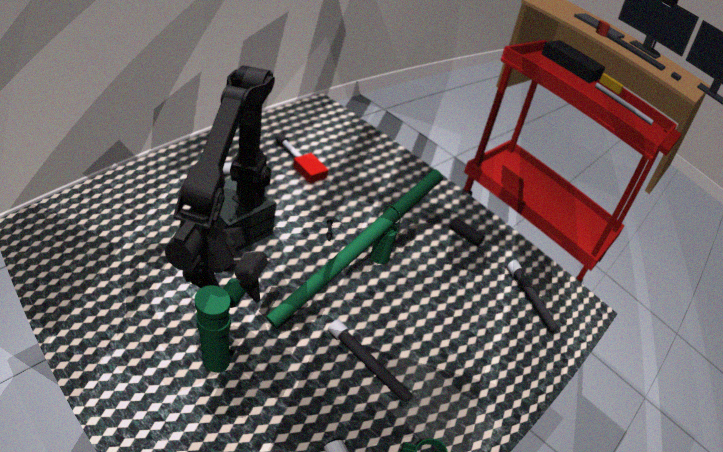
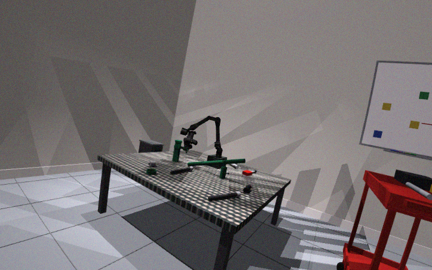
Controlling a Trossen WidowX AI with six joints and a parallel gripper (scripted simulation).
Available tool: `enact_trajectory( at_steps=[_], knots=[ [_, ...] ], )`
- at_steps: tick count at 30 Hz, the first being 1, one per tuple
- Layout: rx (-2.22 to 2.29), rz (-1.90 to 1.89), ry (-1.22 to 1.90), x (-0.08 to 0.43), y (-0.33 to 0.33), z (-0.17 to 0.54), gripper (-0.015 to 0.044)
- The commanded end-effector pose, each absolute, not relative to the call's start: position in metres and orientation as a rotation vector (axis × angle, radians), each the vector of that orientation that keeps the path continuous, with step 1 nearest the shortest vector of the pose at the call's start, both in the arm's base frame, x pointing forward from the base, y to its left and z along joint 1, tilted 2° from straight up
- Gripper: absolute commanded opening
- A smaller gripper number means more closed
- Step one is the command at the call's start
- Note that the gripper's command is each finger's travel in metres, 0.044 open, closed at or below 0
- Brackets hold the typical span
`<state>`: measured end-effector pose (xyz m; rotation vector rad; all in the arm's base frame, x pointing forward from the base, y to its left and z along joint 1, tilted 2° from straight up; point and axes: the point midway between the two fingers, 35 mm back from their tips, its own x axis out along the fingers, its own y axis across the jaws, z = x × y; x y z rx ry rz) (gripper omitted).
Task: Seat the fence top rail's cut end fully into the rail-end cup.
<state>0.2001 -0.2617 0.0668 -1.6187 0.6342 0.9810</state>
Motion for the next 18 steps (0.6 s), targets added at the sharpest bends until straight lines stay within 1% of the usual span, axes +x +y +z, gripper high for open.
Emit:
enact_trajectory(
  at_steps=[1, 2, 14, 17, 18],
  knots=[
    [-1.606, 0.989, 0.635, 0.2009, -0.2583, 0.0603, 0.044],
    [-1.606, 0.989, 0.635, 0.2009, -0.2583, 0.0603, 0.044],
    [-1.606, 0.989, 0.635, 0.2009, -0.2583, 0.0603, 0.0125],
    [-1.606, 0.989, 0.635, 0.2009, -0.2583, 0.0603, 0.0105],
    [-1.605, 0.987, 0.637, 0.2011, -0.2582, 0.0603, 0.0079]
  ],
)
